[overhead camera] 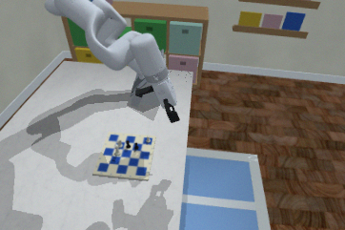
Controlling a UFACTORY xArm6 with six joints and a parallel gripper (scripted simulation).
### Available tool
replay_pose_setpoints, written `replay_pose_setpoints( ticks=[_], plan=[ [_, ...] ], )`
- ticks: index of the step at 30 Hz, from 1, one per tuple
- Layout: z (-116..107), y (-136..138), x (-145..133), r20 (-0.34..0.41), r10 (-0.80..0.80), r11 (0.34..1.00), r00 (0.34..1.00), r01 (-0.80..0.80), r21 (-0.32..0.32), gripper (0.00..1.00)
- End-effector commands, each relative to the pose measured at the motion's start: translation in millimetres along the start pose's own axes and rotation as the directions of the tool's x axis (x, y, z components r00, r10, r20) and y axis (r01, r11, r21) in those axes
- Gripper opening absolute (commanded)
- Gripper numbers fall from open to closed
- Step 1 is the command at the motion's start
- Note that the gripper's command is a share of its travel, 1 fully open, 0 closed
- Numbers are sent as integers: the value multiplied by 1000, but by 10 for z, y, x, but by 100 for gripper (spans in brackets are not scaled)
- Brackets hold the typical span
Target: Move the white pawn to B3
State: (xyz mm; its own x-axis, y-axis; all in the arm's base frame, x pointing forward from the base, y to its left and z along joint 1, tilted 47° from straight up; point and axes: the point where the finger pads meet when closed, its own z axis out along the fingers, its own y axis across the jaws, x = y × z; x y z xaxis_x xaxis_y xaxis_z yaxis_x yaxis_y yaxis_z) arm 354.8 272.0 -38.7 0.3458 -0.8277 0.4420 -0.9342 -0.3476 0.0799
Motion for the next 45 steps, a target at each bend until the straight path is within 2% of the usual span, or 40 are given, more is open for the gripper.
replay_pose_setpoints(
  ticks=[1,8,17,21,24,25,27,30,32,35,36,38,40,45],
  plan=[
    [-50,-35,74,10,-21,1000,1000,21,-2,100],
    [-125,-82,267,29,-72,997,997,72,-13,100],
    [-343,-165,874,99,-229,972,968,233,-26,100],
    [-372,-169,962,110,-252,966,962,256,-24,100],
    [-467,-170,1249,145,-325,944,935,330,-14,100],
    [-467,-170,1249,145,-325,944,935,330,-14,100],
    [-533,-158,1456,170,-378,924,910,383,0,100],
    [-567,-148,1563,182,-405,912,896,410,9,100],
    [-638,-118,1786,206,-462,885,863,465,33,100],
    [-674,-97,1899,217,-491,869,844,493,47,100],
    [-710,-73,2014,227,-520,851,823,520,64,100],
    [-710,-73,2014,227,-520,851,823,520,64,100],
    [-785,-14,2247,243,-580,812,777,574,102,100],
    [-861,61,2480,253,-641,766,725,626,147,100]
  ],
)
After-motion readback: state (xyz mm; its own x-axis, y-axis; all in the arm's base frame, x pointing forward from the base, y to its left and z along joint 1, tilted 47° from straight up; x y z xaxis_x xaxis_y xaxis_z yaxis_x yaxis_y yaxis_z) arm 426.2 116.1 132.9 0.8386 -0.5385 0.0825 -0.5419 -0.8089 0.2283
